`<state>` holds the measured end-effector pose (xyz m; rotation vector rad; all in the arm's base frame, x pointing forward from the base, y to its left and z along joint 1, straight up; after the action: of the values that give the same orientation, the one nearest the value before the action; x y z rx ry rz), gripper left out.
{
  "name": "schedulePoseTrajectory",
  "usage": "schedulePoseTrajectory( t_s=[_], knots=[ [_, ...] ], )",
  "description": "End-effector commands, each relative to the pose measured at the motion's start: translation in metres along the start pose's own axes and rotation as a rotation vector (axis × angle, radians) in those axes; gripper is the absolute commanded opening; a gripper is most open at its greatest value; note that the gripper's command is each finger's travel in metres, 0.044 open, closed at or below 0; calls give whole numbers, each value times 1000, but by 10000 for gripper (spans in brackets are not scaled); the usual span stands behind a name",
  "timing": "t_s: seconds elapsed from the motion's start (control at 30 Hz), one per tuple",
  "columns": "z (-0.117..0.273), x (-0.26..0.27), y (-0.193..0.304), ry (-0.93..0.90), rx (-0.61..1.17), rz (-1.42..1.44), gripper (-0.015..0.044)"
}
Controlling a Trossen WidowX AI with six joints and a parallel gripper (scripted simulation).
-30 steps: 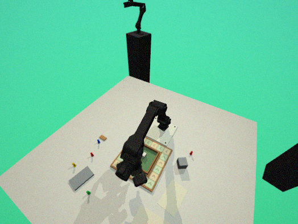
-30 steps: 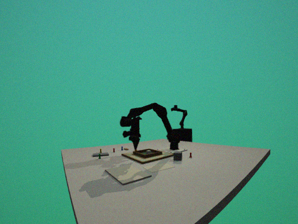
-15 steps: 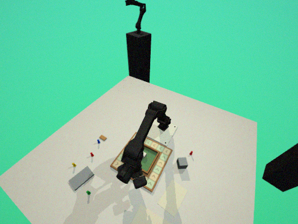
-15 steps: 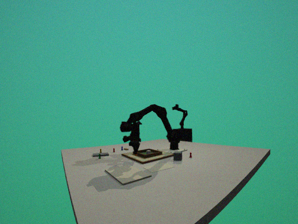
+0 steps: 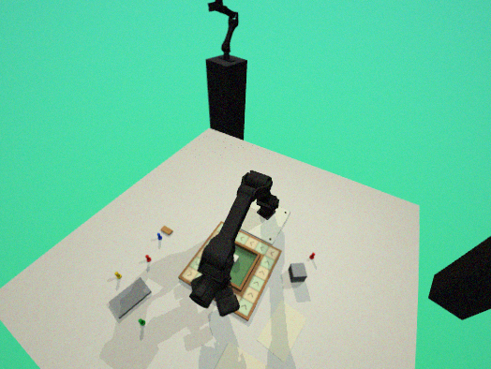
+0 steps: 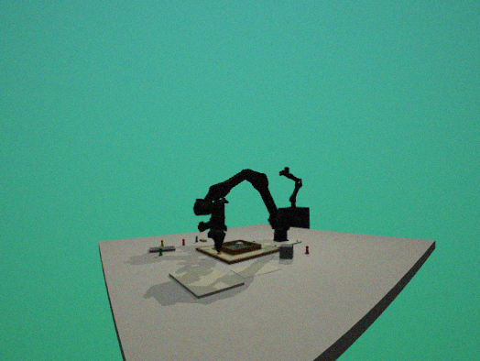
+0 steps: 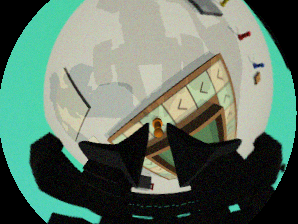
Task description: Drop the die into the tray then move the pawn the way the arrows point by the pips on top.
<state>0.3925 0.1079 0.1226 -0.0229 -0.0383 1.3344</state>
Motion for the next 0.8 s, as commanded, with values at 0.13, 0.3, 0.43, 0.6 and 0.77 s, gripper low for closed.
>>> schedulePoseTrajectory(
  t_s=[0.13, 0.3, 0.43, 0.6, 0.77],
  knots=[
    [19, 1, -1, 2, 5, -1, 315],
    [50, 0, -1, 3, 11, -4, 440],
    [64, -10, 12, 3, 12, 54, 440],
    [102, -44, 63, 5, 17, 247, 440],
    [124, -79, 118, 5, 22, 440, 440]
  ],
)
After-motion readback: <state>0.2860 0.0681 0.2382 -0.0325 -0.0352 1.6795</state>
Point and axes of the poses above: the point midway between the two fingers, 35 mm back from their tips, its own z axis back along the fingers, its own x axis across the jaws, y = z × x, the point moved 6 cm from there along z, back along the fingers, and after that the axes turned 12 degrees about z, right-handed, at the moved point
